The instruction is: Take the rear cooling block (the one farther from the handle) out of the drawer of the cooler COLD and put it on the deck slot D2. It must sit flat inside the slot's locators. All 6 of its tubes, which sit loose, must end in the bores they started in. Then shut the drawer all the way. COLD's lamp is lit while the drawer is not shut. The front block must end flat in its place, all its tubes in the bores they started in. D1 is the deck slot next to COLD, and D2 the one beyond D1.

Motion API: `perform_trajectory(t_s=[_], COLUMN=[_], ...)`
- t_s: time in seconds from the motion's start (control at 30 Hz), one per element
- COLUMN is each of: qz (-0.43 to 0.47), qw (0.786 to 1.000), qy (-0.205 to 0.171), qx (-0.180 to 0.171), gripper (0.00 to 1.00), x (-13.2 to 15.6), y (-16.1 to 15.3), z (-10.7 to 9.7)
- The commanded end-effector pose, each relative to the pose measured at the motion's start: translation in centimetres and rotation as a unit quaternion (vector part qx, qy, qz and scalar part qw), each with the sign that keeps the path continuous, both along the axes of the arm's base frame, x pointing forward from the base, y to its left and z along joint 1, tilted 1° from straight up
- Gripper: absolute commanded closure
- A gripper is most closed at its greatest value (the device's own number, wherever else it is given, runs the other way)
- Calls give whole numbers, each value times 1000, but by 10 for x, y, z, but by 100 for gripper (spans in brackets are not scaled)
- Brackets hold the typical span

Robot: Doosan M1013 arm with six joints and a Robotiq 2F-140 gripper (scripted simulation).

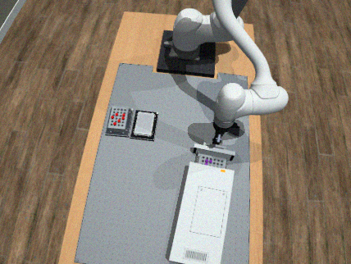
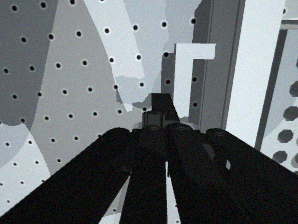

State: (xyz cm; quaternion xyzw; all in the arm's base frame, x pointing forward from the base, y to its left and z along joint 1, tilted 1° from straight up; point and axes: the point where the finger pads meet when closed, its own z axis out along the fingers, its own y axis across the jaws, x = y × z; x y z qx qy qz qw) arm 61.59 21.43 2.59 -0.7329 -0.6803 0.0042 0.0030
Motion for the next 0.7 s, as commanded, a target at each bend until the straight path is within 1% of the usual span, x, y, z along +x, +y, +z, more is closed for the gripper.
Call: perform_trajectory(t_s=[0.0,0.67], qz=[0,0], qw=[1000,1000], qy=[-1,-1], qx=[0,0], gripper=[90,90], x=[5,27], y=[0,-2], z=[1,1])
